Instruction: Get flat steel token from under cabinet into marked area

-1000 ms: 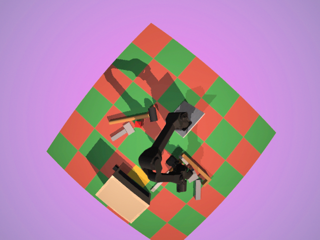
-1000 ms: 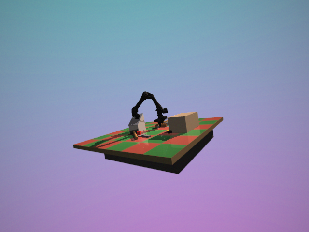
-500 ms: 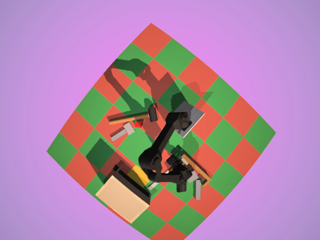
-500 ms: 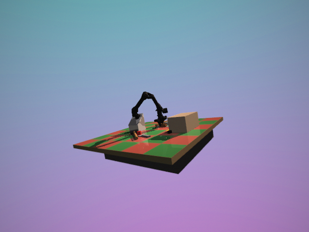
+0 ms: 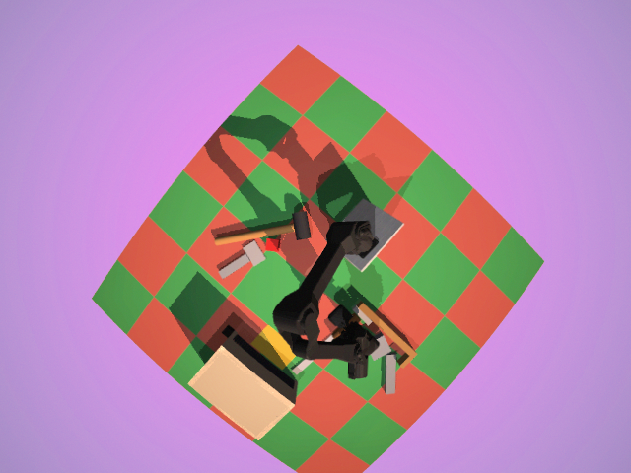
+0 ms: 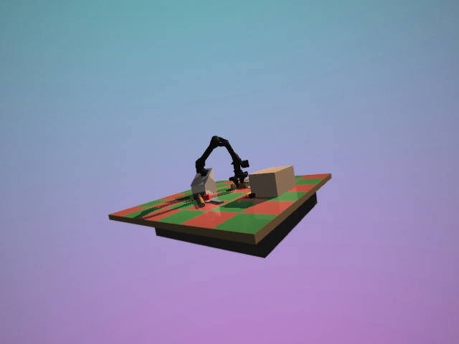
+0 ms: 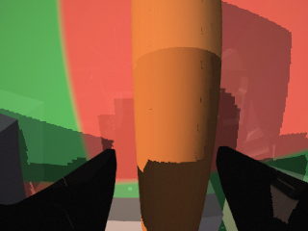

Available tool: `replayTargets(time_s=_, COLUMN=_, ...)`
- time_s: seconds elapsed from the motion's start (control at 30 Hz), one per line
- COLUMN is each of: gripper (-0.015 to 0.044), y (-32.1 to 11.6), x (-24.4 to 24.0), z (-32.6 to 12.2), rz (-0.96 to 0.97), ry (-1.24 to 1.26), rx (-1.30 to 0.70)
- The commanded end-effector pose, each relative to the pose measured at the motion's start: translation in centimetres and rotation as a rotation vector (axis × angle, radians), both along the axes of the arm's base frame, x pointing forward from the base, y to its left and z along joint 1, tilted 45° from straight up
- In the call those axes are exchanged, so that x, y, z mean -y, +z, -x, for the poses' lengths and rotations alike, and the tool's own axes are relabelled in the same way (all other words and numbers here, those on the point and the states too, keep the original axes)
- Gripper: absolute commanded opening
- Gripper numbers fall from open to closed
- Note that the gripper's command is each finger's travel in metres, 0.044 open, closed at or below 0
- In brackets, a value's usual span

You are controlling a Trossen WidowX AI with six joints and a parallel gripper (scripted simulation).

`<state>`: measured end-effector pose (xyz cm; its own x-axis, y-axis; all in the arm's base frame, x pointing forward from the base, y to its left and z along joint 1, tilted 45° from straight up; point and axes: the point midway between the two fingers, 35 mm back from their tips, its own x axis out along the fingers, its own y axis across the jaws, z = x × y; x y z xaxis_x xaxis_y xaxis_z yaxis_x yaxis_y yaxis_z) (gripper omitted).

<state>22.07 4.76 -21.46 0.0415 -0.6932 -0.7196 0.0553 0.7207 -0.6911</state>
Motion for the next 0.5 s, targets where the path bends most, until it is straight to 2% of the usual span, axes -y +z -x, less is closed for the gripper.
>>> replayTargets(time_s=0.0, gripper=0.027, y=-0.04, x=0.03, z=0.0, rz=0.001, ry=0.003, rx=0.003)
replayTargets(time_s=0.37, gripper=0.027, y=-0.21, x=0.35, z=0.1, rz=0.002, ry=0.007, rx=-0.002)
replayTargets(time_s=0.47, gripper=0.0191, y=-0.16, x=0.06, z=-0.01, rz=-0.003, ry=0.0, rx=0.003)
